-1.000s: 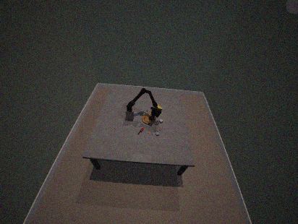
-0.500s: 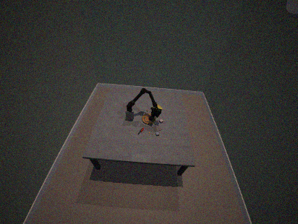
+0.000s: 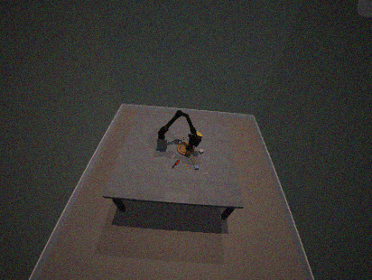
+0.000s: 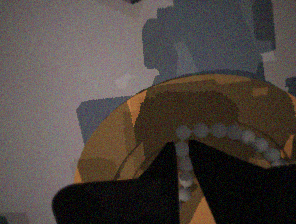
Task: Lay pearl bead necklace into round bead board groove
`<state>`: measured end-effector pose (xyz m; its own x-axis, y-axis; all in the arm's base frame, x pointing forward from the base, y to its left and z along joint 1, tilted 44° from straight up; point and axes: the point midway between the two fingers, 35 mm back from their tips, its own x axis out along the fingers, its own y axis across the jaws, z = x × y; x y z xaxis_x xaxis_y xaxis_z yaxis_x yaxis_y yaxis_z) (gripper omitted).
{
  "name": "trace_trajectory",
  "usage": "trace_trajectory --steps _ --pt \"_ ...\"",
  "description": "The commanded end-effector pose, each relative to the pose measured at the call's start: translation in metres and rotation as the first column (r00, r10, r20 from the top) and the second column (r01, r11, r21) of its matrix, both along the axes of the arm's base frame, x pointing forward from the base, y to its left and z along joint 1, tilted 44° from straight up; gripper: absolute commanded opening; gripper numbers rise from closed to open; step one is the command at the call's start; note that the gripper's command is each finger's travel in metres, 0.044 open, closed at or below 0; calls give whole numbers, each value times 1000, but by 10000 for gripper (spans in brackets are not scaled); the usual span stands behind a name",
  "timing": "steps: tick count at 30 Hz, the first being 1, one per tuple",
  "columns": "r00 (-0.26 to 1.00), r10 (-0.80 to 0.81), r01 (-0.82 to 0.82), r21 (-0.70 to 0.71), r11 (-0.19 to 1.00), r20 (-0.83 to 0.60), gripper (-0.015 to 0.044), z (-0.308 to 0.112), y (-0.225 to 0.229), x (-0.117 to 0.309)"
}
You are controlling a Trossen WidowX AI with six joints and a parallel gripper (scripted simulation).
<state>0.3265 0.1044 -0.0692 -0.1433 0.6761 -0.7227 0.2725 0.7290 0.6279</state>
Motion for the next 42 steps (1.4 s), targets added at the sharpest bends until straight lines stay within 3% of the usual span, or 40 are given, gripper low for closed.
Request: trace_trajectory --steps 1,31,42 --pt "1000 0 0 0 1000 1 0 0 0 0" --pt "1000 -6 6 3 1000 -10 0 2 7 9" --pt "1000 0 0 1 1000 2 289 6 6 10"
